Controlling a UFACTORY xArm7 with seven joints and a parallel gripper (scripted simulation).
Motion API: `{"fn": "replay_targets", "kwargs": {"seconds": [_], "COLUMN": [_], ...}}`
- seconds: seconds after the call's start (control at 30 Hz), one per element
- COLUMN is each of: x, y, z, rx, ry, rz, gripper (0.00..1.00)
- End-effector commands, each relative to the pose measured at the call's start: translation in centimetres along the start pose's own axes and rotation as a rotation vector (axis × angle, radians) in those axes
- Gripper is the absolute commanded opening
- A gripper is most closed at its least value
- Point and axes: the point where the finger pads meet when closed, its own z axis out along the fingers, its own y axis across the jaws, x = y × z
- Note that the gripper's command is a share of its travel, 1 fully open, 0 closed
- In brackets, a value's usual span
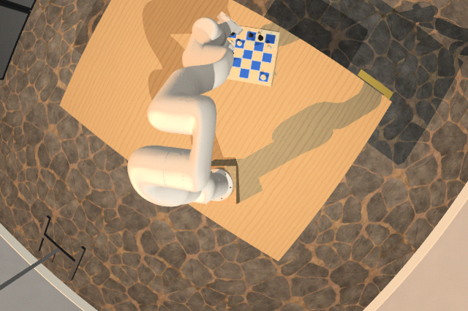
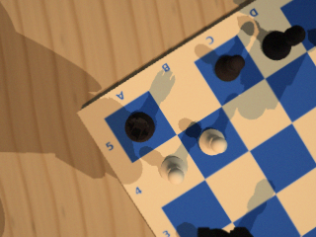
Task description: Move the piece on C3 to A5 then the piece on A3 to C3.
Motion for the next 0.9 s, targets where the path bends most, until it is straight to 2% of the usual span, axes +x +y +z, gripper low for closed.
{"fn": "replay_targets", "kwargs": {"seconds": [0.0,0.47,0.57,0.63,0.73,0.87], "x": [0.0,0.0,1.6,1.6,3.6,3.8], "y": [0.0,0.1,2.4,2.4,5.8,6.3], "z": [-2.3,-2.9,-2.9,-2.9,-3.0,-3.0], "rx": [0.000,0.000,-0.001,-0.001,0.000,0.000], "ry": [0.000,0.000,-0.001,-0.001,0.000,0.000], "rz": [0.000,0.002,0.082,0.082,0.191,0.207], "gripper": [0.00,0.00,0.00,0.00,0.00,0.00]}}
